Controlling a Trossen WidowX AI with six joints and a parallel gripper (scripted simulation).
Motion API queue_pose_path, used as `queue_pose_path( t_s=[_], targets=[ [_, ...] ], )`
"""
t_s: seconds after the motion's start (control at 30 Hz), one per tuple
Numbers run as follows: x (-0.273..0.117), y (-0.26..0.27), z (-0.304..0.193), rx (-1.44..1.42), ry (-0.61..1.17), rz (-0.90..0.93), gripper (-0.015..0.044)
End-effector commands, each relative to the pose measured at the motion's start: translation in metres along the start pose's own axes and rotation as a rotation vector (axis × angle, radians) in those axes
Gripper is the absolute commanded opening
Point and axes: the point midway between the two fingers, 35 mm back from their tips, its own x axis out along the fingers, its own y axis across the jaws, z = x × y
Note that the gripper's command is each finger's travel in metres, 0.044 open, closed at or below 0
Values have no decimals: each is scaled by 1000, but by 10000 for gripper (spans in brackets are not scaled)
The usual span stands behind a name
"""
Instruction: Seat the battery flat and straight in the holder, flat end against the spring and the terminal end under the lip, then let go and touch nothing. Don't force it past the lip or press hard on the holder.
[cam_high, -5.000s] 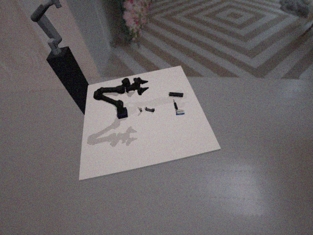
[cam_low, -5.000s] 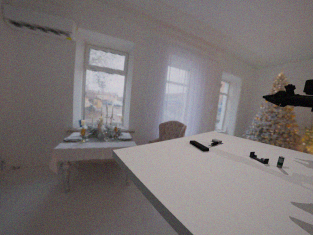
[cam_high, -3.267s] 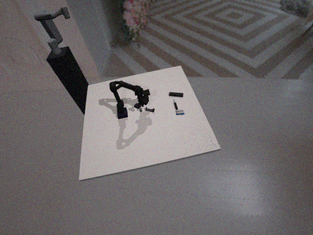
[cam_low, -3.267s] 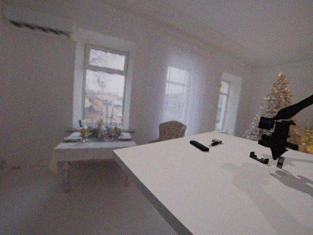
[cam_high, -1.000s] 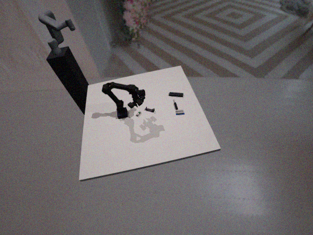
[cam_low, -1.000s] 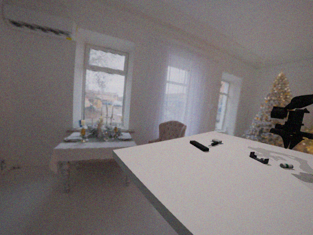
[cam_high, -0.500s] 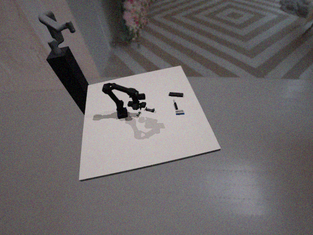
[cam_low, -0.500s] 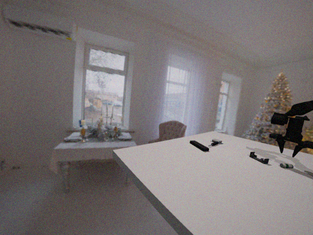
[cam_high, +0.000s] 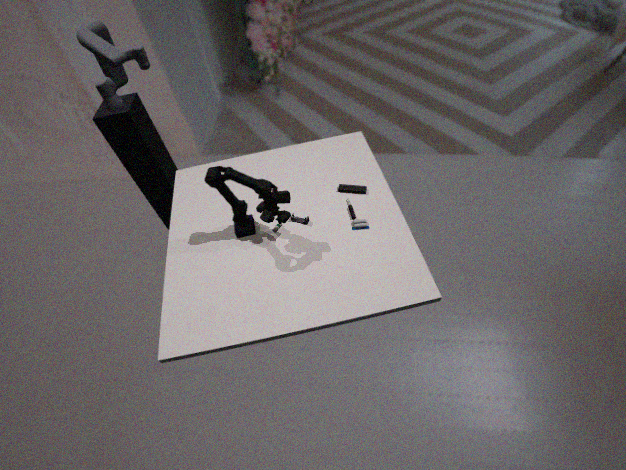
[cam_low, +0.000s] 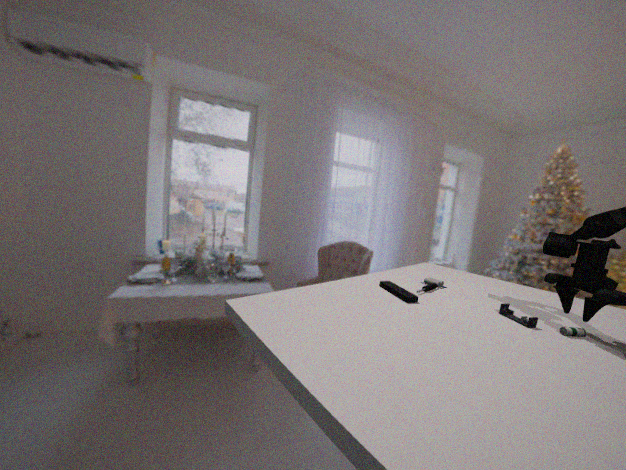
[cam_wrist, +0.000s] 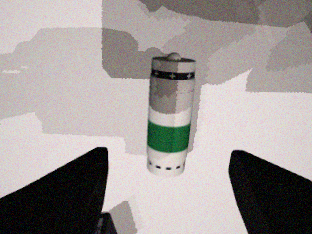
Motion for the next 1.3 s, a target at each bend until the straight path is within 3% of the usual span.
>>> queue_pose_path(
  t_s=[0.0,0.97,1.1,1.27],
  targets=[
    [8,-2,2,10,-9,-9,237],
    [51,-3,3,10,-10,-9,237],
    [51,-3,3,10,-10,-9,132],
    [51,-3,3,10,-10,-9,99]
  ],
)
